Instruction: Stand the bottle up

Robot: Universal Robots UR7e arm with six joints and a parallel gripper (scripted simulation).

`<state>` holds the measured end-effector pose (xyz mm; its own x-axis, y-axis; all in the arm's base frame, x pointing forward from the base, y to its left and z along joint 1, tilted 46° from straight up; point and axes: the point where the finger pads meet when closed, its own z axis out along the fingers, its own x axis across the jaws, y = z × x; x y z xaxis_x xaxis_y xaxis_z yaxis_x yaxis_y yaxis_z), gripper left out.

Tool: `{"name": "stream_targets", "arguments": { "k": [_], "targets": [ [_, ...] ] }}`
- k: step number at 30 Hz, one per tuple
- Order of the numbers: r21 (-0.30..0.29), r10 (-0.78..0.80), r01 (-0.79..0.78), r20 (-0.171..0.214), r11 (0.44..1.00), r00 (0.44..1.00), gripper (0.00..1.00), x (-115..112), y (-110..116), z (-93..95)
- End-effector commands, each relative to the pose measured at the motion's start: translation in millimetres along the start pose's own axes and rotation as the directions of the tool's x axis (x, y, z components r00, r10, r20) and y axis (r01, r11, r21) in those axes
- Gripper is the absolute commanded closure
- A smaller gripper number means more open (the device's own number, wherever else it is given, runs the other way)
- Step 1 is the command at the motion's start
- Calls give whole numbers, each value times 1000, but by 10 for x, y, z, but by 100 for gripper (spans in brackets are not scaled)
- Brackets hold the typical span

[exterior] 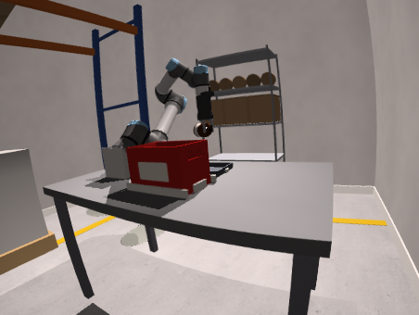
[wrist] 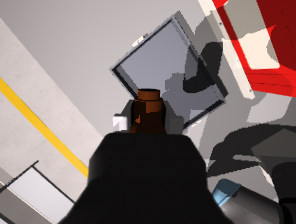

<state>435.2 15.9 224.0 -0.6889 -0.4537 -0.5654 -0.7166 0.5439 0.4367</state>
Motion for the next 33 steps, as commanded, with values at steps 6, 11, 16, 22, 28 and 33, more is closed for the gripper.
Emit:
{"name": "stream_targets", "arguments": {
  "k": [6,11,16,22,28,33],
  "targets": [
    [67,-2,2,-3,998,1000,100,-4,15,11],
    [88,-2,2,-3,996,1000,100,-5,16,11],
    [121,-2,2,-2,993,1000,100,-5,18,9],
    [147,-2,2,-1,989,1000,100,-6,21,7],
    [155,-2,2,0,988,1000,100,-6,21,5],
    [157,-2,2,0,988,1000,100,-5,20,4]
  ]
}}
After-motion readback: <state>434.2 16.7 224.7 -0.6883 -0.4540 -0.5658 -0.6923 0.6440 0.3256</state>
